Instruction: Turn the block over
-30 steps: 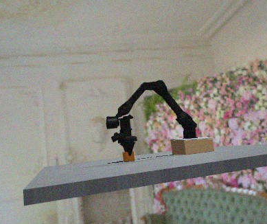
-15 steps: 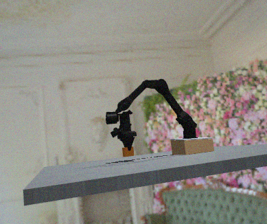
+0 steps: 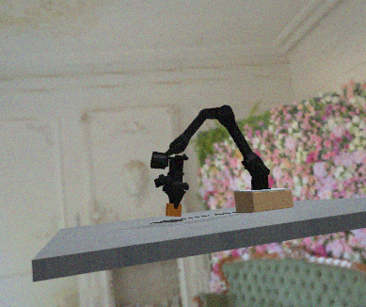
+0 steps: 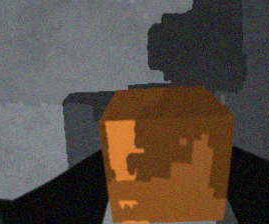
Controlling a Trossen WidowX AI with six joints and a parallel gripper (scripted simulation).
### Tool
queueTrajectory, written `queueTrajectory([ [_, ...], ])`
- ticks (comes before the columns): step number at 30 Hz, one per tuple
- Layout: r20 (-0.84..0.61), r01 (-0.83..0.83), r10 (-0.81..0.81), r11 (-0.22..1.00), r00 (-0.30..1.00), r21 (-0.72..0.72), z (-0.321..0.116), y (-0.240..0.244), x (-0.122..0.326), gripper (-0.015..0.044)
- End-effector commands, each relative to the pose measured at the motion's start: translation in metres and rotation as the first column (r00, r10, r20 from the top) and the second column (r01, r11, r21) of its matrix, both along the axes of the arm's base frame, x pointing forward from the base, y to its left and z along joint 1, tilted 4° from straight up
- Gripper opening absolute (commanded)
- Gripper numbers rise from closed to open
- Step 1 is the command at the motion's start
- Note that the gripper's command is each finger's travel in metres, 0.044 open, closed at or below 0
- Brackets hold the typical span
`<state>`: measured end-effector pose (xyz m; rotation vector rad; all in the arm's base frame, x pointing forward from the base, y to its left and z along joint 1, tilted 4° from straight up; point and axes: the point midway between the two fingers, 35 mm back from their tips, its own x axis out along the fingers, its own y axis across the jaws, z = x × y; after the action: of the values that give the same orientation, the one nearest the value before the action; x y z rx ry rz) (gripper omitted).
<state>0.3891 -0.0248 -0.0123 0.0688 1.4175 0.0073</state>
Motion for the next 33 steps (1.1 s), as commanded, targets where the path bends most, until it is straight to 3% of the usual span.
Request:
queueTrajectory([
  [1,0.076,0.010,-0.010,1.000,0.997,0.001,0.002,0.000,0.001,0.0000],
  [19,0.333,0.024,-0.021,1.000,0.943,-0.004,0.004,0.001,-0.006,0.0000],
  [33,0.431,0.031,-0.025,0.999,0.902,-0.007,-0.011,0.001,0.001,0.0000],
])
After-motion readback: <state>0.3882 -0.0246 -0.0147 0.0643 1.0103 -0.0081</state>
